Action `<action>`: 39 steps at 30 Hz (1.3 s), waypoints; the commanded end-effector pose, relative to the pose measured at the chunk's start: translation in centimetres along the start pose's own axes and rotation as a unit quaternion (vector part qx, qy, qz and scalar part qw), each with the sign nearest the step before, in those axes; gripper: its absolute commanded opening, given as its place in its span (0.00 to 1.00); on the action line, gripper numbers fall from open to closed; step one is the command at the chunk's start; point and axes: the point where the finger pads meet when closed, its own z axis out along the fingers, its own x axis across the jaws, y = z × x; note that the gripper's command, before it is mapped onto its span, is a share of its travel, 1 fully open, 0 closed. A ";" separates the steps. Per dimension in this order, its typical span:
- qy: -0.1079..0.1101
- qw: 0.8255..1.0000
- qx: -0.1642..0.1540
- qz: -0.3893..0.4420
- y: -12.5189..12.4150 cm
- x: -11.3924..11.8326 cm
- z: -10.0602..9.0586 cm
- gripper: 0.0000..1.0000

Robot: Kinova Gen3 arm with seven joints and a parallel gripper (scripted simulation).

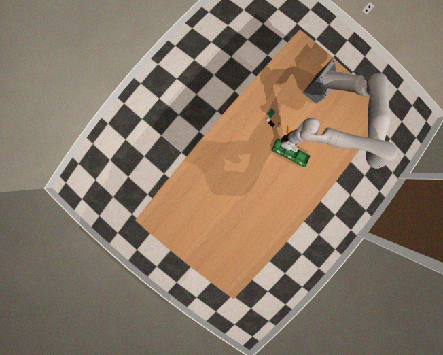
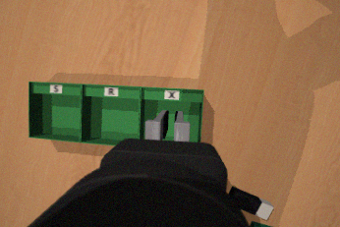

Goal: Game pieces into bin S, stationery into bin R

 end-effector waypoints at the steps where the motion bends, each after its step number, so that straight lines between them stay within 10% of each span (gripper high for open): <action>1: 0.000 1.000 -0.008 0.028 -0.1 -0.2 0.2 0.31; 39: 0.000 1.000 -0.008 0.028 0.0 -0.2 4.8 0.31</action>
